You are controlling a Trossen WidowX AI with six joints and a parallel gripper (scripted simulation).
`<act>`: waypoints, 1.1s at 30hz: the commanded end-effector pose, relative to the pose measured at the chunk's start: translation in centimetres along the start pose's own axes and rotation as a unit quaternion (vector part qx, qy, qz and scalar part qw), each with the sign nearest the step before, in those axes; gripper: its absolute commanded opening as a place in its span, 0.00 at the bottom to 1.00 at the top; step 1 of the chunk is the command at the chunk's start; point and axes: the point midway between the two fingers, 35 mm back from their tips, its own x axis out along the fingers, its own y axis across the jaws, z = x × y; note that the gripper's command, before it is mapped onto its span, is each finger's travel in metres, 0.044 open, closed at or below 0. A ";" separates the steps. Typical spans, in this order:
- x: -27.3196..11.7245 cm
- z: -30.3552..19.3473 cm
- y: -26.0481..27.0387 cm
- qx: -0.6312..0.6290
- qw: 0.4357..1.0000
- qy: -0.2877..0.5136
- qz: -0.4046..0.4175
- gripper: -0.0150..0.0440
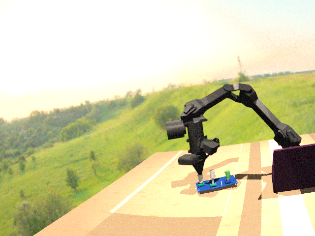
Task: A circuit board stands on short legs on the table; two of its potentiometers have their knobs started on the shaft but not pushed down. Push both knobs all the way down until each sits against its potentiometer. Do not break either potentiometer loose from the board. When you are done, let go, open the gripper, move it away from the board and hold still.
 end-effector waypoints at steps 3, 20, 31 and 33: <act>0.2 -0.3 0.2 0.008 1.000 -0.005 0.003 0.25; -1.4 -0.3 0.4 0.007 1.000 -0.005 0.004 0.43; -3.8 6.1 1.6 0.005 1.000 -0.007 -0.002 0.92; -4.3 8.5 2.3 0.004 1.000 -0.007 -0.003 1.00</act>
